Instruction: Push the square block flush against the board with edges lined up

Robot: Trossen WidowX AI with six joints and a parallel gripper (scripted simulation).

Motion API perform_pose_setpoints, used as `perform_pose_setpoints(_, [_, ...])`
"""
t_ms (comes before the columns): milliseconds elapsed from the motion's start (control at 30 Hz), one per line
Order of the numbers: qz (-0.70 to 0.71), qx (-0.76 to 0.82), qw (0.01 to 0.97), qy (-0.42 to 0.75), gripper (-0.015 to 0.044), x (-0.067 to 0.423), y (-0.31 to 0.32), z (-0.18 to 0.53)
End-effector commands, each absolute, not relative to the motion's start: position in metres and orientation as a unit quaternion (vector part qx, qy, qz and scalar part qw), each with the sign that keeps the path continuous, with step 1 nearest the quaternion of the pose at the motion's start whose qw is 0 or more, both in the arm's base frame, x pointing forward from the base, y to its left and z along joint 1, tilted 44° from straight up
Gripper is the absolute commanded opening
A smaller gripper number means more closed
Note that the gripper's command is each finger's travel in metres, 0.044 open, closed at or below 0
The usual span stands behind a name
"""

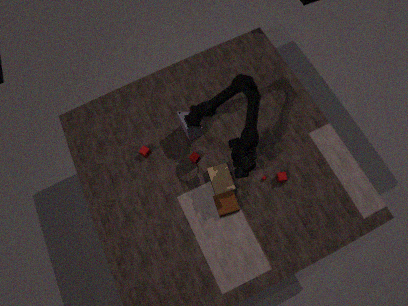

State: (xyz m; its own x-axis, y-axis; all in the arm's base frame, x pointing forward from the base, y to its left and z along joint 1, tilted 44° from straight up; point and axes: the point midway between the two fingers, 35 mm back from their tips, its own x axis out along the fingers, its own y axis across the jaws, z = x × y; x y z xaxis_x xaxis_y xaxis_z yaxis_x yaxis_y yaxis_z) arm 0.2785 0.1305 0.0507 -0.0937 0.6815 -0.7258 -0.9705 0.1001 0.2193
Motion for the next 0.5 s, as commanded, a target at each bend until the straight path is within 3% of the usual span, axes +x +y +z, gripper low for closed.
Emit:
perform_pose_setpoints(0, [0.642, -0.202, 0.646, 0.36, 0.0, 0.28, 0.122, 0.066])
perform_pose_setpoints(300, [0.664, -0.245, 0.632, 0.317, 0.0, 0.316, 0.102, 0.043])
perform_pose_setpoints(467, [0.664, -0.245, 0.632, 0.317, 0.0, 0.315, 0.121, 0.023])
